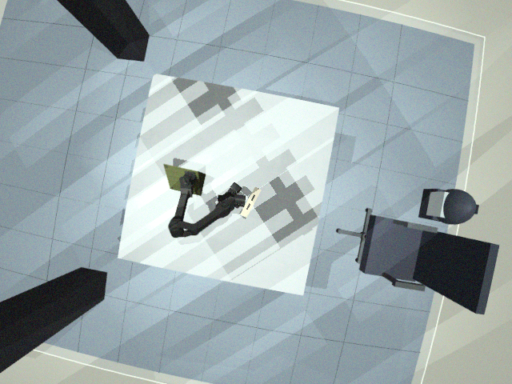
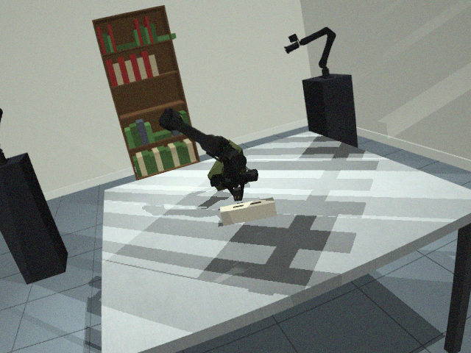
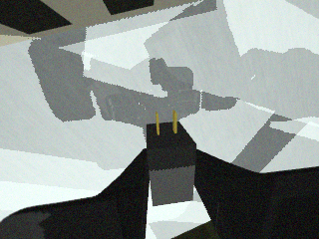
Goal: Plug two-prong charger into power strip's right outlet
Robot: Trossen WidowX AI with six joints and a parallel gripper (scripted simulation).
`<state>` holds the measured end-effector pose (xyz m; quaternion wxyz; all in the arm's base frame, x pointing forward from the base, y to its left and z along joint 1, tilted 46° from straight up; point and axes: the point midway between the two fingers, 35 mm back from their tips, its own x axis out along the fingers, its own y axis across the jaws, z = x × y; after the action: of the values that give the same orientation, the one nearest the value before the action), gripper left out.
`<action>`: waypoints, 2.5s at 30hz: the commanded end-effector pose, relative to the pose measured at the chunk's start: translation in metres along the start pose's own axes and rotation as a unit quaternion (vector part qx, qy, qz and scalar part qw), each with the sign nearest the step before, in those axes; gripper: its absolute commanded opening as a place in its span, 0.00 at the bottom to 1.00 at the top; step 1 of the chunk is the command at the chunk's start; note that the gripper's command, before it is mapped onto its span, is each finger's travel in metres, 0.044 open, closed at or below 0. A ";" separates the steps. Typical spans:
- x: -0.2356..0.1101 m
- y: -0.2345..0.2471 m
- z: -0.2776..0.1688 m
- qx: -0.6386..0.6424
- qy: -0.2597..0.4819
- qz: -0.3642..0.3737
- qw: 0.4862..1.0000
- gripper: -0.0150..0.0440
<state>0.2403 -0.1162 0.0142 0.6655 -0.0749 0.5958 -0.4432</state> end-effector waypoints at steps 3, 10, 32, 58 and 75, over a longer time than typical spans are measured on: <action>0.006 0.001 0.007 -0.033 -0.001 -0.004 0.999 0.25; 0.007 0.002 0.012 -0.041 -0.001 -0.004 0.999 0.25; 0.009 0.007 0.038 -0.063 -0.001 -0.006 0.998 0.25; 0.013 0.009 0.065 -0.087 -0.001 -0.008 0.996 0.25; 0.012 0.009 0.068 -0.087 -0.001 -0.008 0.996 0.25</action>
<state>0.3002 -0.1474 0.0178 0.6545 -0.1357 0.6301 -0.3952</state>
